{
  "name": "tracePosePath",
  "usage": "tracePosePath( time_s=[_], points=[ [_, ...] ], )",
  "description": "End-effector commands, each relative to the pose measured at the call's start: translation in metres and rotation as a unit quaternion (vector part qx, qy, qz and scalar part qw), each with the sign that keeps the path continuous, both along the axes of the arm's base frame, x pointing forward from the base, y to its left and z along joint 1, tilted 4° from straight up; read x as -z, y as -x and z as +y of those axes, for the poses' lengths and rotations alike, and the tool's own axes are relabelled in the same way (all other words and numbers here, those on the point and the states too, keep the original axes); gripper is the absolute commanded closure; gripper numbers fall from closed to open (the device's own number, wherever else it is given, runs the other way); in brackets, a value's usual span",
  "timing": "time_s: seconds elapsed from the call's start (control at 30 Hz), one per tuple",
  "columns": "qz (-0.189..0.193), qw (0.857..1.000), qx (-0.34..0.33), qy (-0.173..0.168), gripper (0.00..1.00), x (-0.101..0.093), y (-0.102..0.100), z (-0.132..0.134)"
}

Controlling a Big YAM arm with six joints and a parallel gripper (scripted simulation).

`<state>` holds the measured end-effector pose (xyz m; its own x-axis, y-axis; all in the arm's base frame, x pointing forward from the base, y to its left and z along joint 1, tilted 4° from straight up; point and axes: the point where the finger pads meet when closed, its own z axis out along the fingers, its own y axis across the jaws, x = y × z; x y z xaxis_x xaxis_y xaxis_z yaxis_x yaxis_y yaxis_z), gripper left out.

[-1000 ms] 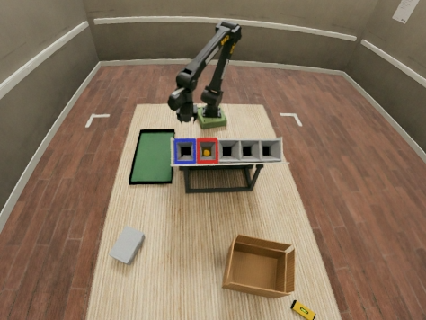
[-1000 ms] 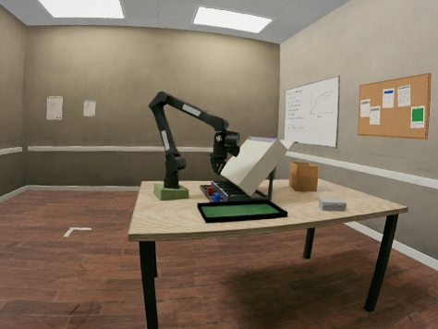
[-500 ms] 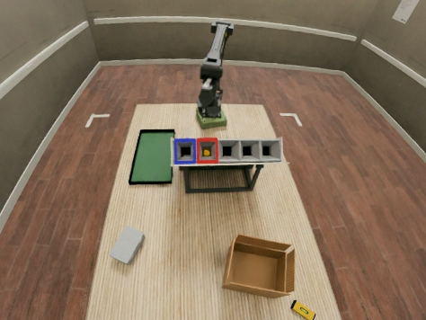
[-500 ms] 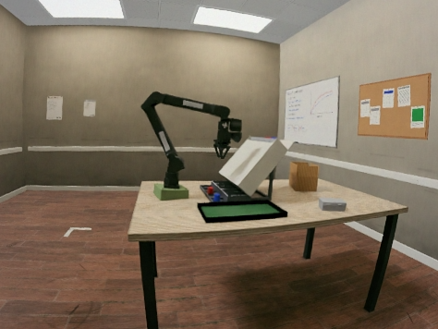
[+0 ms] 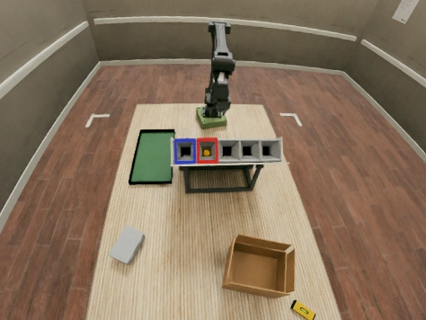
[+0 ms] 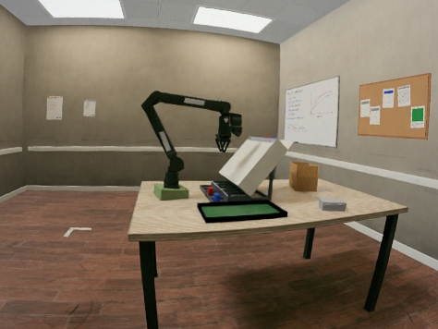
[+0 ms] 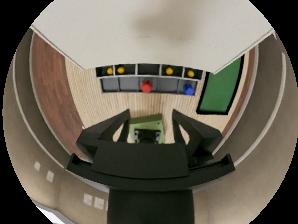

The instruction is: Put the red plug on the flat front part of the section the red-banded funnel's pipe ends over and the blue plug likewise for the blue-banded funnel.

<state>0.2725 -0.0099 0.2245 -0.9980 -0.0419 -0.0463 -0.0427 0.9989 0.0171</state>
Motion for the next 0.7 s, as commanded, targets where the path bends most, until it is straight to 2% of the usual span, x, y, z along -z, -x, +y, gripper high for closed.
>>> tracePosePath(
  time_s=[0.0,0.6,0.63,0.67],
  points=[
    [-0.017,1.000,0.016,0.002,0.41,-0.024,-0.015,0.008],
    [-0.008,1.000,0.000,0.000,0.41,-0.025,-0.015,0.009],
    [0.002,1.000,0.007,0.000,0.41,-0.010,-0.006,0.006],
    [0.002,1.000,0.007,0.000,0.41,-0.010,-0.006,0.006]
  ],
)
